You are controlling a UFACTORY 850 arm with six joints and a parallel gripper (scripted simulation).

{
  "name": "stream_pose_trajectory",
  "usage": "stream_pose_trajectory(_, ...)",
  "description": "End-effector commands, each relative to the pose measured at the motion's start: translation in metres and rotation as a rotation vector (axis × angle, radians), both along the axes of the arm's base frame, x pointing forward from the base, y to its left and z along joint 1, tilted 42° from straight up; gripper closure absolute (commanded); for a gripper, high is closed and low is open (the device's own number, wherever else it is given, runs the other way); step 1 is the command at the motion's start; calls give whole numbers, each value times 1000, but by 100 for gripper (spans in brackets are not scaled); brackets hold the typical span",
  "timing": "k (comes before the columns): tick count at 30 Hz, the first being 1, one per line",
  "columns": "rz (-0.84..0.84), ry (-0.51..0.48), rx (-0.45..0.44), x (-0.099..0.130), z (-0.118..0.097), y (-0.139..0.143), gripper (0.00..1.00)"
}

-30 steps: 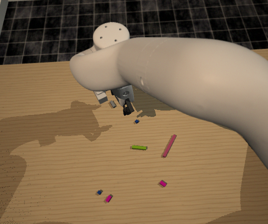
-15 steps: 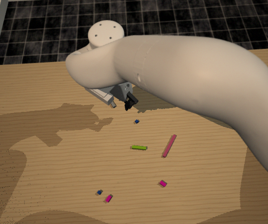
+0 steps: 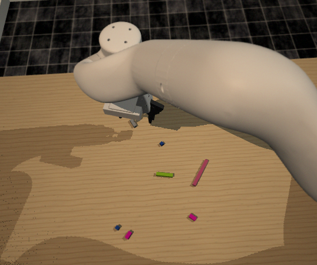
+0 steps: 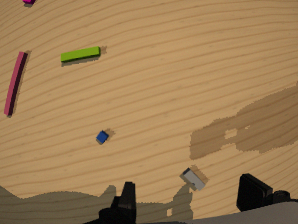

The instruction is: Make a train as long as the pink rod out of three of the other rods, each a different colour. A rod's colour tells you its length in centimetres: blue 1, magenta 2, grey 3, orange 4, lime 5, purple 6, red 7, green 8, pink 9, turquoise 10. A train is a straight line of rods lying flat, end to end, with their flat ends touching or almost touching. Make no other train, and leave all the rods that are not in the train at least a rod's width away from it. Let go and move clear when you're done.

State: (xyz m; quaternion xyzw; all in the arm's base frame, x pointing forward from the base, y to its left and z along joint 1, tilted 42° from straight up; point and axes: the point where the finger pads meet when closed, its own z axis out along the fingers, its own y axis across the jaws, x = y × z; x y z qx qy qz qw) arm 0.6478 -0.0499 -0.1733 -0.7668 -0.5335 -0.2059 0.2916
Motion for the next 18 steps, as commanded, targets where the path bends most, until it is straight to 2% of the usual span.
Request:
stream_pose_trajectory(1,118,-120,2,4,-3,-3,0)
stream_pose_trajectory(3,118,-120,2,4,-3,-3,0)
stream_pose_trajectory(5,201,-193,0,7,-6,-5,0)
stream_pose_trajectory(18,478,-438,-6,13,-15,-11,0)
